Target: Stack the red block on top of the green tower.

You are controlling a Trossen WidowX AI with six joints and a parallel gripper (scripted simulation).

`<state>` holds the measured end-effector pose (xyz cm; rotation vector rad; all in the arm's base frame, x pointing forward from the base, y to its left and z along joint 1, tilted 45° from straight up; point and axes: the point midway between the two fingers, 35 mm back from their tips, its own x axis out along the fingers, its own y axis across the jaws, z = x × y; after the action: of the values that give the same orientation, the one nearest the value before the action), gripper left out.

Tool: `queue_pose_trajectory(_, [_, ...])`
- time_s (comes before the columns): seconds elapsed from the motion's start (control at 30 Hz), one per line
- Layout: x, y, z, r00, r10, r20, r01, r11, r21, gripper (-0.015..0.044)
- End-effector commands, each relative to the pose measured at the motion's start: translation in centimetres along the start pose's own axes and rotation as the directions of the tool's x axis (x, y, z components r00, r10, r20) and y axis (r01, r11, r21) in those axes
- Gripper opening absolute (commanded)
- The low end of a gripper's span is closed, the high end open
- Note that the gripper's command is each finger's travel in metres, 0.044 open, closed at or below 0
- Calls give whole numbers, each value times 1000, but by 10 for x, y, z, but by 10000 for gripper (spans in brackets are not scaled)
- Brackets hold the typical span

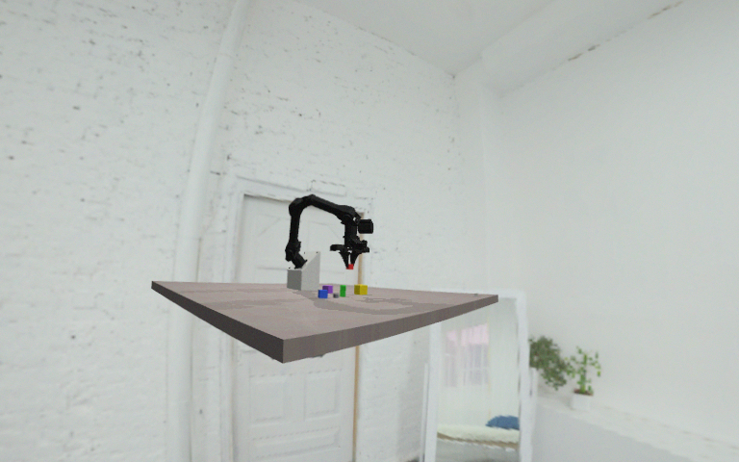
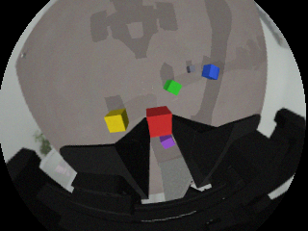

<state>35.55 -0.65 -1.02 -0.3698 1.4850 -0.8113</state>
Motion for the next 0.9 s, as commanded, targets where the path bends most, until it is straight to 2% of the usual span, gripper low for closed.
queue_pose_trajectory(0.0, [1,-40,18,1000,-13,2,13,1000,7,0])
queue_pose_trajectory(0.27, [3,-51,23,1000,-17,2,17,1000,8,0])
queue_pose_trajectory(0.5, [38,-52,22,1000,-19,2,19,1000,8,0])
queue_pose_trajectory(0.7, [42,-51,23,1000,-19,2,19,1000,8,0])
queue_pose_trajectory(0.87, [59,-51,23,1000,-20,2,20,1000,8,0])
